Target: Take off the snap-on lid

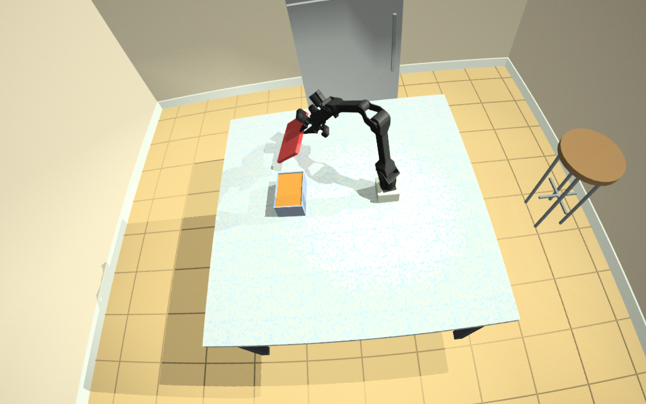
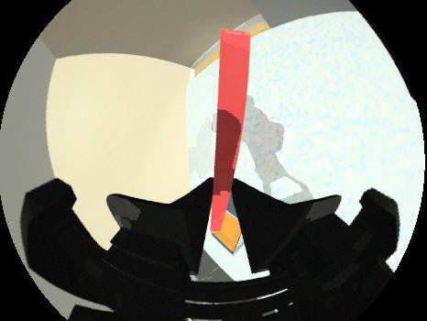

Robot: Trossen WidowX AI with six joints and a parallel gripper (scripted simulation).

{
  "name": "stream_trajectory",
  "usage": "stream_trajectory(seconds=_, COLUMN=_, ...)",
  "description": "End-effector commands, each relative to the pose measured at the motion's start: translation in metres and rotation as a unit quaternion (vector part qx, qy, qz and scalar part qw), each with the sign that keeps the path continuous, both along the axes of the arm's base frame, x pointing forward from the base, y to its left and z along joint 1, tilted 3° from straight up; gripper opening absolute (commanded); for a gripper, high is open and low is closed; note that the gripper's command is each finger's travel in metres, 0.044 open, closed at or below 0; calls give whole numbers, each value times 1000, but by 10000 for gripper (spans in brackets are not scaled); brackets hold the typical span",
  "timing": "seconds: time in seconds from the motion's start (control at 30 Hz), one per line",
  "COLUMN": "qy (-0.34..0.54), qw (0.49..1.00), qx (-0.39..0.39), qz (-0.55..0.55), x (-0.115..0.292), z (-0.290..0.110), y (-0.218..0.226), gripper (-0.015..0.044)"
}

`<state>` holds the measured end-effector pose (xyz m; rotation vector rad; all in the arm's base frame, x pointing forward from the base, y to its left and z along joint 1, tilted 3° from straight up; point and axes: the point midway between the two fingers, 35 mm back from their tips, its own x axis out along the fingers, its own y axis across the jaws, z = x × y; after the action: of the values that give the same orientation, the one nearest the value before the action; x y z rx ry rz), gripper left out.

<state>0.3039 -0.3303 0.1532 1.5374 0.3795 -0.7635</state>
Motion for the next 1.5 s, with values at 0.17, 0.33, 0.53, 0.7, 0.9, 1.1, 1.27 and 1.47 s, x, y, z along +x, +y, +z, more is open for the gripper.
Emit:
stream_trajectory(seconds=0.17, qy=-5, qw=1000, qx=-4, qz=4, x=1, z=-4, y=-1, gripper=0)
stream_trajectory(seconds=0.33, qy=-5, qw=1000, qx=-4, qz=4, x=1, z=-8, y=-1, gripper=0)
stream_trajectory(seconds=0.53, qy=-5, qw=1000, qx=-4, qz=4, x=1, z=-13, y=-1, gripper=0)
stream_trajectory(seconds=0.7, qy=-5, qw=1000, qx=-4, qz=4, x=1, z=-17, y=-1, gripper=0)
stream_trajectory(seconds=0.9, qy=-5, qw=1000, qx=-4, qz=4, x=1, z=-22, y=-1, gripper=0)
stream_trajectory(seconds=1.1, qy=-5, qw=1000, qx=-4, qz=4, x=1, z=-27, y=-1, gripper=0)
stream_trajectory(seconds=1.27, qy=-5, qw=1000, qx=-4, qz=4, x=1, z=-31, y=-1, gripper=0)
stream_trajectory(seconds=1.47, qy=-5, qw=1000, qx=-4, qz=4, x=0, z=-36, y=-2, gripper=0)
